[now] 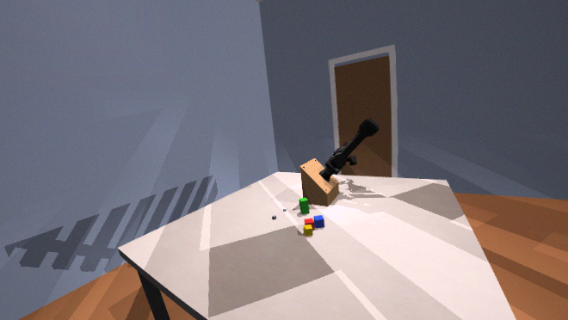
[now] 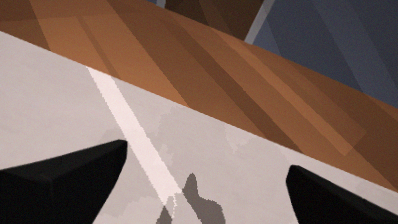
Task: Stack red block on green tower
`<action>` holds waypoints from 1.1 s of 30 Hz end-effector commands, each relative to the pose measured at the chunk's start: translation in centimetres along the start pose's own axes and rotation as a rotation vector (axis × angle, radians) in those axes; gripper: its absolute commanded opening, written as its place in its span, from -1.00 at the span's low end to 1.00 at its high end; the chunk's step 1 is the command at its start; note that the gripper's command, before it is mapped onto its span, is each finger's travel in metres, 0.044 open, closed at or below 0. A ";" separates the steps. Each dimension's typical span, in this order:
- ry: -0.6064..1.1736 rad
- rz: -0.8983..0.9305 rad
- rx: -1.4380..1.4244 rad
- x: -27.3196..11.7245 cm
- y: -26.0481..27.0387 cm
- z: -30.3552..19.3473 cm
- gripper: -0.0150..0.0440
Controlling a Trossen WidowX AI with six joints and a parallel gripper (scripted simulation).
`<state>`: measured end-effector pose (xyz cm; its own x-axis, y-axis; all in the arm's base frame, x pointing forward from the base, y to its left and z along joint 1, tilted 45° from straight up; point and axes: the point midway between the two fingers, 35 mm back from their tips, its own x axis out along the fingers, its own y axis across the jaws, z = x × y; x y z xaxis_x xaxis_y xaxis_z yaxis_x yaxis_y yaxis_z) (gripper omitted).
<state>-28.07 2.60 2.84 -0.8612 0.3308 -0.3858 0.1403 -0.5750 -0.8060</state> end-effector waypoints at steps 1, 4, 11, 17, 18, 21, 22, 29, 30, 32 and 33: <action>-0.004 0.004 -0.002 0.0 0.1 0.1 0.95; -0.054 0.065 -0.037 0.0 1.6 1.8 1.00; -0.199 0.247 -0.148 -0.9 6.5 6.5 1.00; -0.318 0.398 -0.253 -3.0 10.8 9.9 1.00; -0.337 0.423 -0.271 -3.4 11.5 10.5 1.00; -0.394 0.498 -0.325 -4.9 13.7 11.9 1.00; -0.412 0.523 -0.343 -5.5 14.4 12.3 1.00; -0.536 0.695 -0.471 -10.0 19.1 14.7 1.00; -0.553 0.720 -0.490 -10.8 19.8 14.9 1.00; -0.588 0.761 -0.530 -12.3 20.9 15.4 1.00; -0.605 0.781 -0.550 -13.1 21.4 15.6 1.00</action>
<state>-23.10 -23.70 -2.16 -0.5785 -0.4363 -0.6892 0.7878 -0.0798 -0.6107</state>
